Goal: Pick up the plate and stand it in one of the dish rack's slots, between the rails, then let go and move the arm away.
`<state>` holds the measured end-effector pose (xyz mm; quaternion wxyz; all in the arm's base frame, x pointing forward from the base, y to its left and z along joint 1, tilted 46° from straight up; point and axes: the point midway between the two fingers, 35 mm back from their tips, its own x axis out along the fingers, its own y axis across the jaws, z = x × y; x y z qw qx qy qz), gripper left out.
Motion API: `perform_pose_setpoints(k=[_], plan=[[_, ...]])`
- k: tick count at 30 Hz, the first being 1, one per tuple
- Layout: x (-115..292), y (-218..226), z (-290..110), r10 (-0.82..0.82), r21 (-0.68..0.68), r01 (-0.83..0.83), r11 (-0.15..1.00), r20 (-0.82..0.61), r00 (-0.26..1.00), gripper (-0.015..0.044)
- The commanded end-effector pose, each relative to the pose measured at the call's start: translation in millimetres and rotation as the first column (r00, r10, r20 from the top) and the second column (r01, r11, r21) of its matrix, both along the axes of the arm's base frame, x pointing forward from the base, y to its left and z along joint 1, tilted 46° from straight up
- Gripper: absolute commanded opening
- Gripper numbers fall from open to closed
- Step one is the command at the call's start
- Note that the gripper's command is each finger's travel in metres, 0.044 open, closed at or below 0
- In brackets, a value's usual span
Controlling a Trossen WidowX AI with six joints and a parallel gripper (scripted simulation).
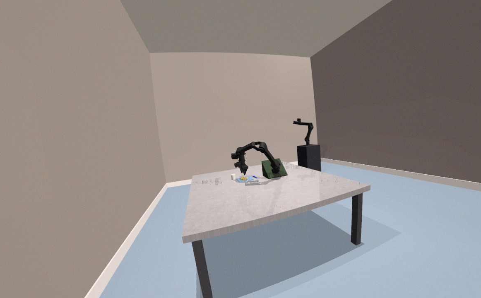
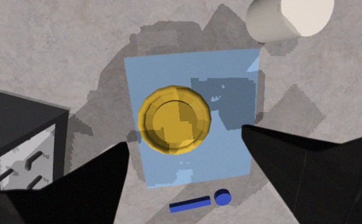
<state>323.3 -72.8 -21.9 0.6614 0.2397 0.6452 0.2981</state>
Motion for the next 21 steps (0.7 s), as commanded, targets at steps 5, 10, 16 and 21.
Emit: perform_pose_setpoints(k=[5, 10, 16, 21], plan=[[-1.8, 12.1, -9.9, -0.004, 0.007, 0.004, 1.000, -0.011, 1.000, 0.0400], [-1.9, 18.3, -15.1, -0.004, 0.008, 0.004, 1.000, -0.011, 1.000, 0.0400], [-2.4, 25.6, -21.3, -0.004, 0.008, 0.004, 1.000, -0.011, 1.000, 0.0400], [-3.1, 31.7, -26.3, -0.004, 0.009, 0.004, 1.000, -0.011, 1.000, 0.0400]])
